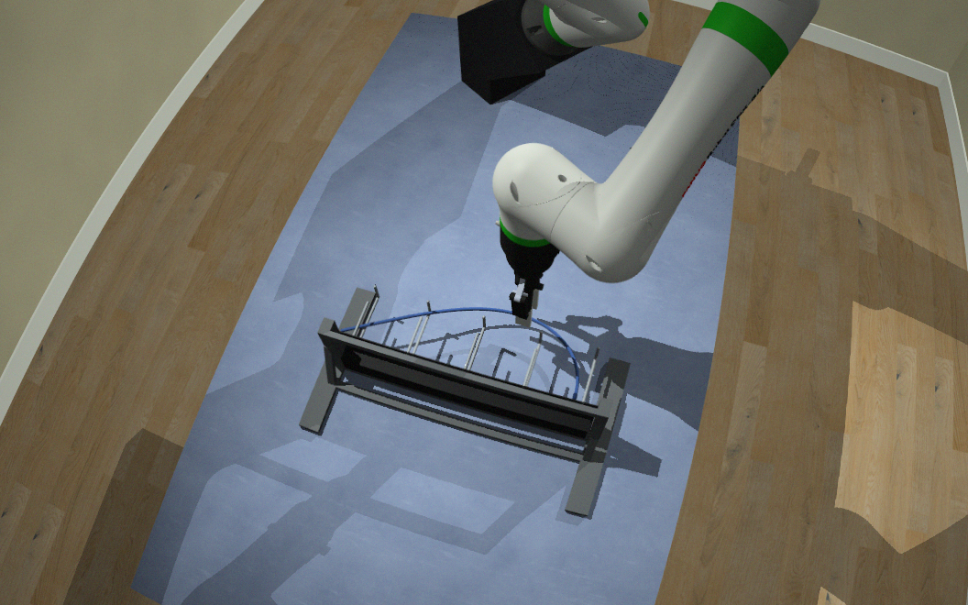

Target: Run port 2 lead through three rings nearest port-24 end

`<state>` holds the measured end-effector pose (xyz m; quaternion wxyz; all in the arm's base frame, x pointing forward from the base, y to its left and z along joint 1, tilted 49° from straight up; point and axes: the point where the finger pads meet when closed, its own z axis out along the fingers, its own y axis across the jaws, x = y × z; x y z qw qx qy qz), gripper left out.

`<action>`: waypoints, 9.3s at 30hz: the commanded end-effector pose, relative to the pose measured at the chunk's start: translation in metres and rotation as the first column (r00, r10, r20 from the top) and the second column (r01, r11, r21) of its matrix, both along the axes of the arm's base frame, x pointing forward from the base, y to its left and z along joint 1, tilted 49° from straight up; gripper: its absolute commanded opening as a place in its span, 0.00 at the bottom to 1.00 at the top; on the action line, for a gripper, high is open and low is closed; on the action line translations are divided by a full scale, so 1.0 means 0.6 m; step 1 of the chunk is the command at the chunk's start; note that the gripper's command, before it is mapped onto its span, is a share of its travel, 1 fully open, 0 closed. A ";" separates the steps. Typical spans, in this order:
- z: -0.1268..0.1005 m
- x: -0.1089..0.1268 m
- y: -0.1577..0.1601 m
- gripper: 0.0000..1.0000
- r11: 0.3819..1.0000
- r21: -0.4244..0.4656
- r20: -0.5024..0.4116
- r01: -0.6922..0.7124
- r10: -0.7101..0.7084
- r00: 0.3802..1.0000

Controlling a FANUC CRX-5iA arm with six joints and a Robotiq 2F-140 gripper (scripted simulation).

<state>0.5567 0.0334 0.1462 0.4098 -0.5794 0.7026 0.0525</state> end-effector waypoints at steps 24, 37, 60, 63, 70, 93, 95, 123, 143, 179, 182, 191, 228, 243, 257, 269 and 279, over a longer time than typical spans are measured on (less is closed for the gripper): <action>-0.011 0.009 0.009 0.20 1.000 0.000 0.000 0.000 0.000 1.000; -0.018 0.014 0.015 0.20 1.000 0.000 0.000 0.000 0.000 1.000; -0.023 0.018 0.019 0.20 1.000 0.000 0.000 0.000 0.000 1.000; -0.023 0.018 0.019 0.20 1.000 0.000 0.000 0.000 0.000 1.000; -0.023 0.018 0.019 0.20 1.000 0.000 0.000 0.000 0.000 1.000; -0.023 0.018 0.019 0.20 1.000 0.000 0.000 0.000 0.000 1.000; -0.023 0.018 0.019 0.20 1.000 0.000 0.000 0.000 0.000 1.000; -0.023 0.018 0.019 0.00 1.000 0.000 0.000 0.000 0.000 1.000; -0.023 0.018 0.019 0.00 1.000 0.000 0.000 0.000 0.000 1.000; -0.014 0.011 0.011 0.00 1.000 0.000 0.000 0.000 0.000 1.000; -0.008 0.007 0.007 0.00 1.000 0.000 0.000 0.000 0.000 1.000; 0.016 -0.013 -0.014 0.00 1.000 0.000 0.000 0.000 0.000 1.000; 0.081 -0.063 -0.067 0.00 1.000 0.000 0.000 0.000 0.000 1.000; 0.117 0.036 -0.116 0.00 1.000 -0.018 0.019 -0.022 0.022 1.000; 0.117 0.036 -0.116 0.00 1.000 -0.018 0.019 -0.022 0.022 1.000; 0.117 0.036 -0.116 0.00 1.000 -0.018 0.019 -0.022 0.022 1.000; 0.116 0.035 -0.116 0.00 1.000 -0.019 0.020 -0.023 0.024 1.000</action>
